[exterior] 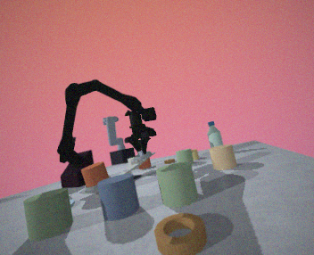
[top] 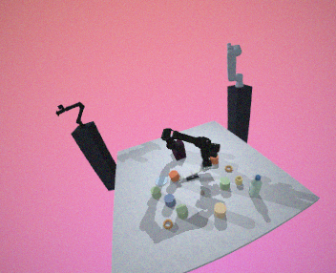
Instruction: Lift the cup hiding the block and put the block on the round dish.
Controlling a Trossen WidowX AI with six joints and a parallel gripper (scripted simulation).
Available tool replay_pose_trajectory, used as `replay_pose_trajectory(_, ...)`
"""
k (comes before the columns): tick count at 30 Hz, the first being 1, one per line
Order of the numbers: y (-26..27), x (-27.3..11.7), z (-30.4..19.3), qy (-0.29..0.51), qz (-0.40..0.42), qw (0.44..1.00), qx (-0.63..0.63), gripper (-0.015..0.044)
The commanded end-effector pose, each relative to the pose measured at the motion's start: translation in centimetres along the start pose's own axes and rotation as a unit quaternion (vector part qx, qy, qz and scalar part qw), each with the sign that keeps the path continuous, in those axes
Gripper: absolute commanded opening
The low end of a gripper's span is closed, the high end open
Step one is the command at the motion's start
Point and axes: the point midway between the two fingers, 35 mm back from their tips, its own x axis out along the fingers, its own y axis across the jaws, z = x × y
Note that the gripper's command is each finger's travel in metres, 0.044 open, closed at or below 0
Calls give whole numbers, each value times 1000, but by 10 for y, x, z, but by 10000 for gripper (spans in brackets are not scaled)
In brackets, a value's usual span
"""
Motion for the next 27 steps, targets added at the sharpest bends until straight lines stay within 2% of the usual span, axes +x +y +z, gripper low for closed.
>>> replay_pose_trajectory(1,1,1,-1,3,0,1000,-4,56)
replay_pose_trajectory(3,0,-6,0,2,0,1000,-4,3)
replay_pose_trajectory(4,0,-12,1,2,0,1000,-4,0)
replay_pose_trajectory(18,1,-90,1,1,0,1000,-4,0)
replay_pose_trajectory(27,-8,-92,-9,-4,4,1000,-7,0)
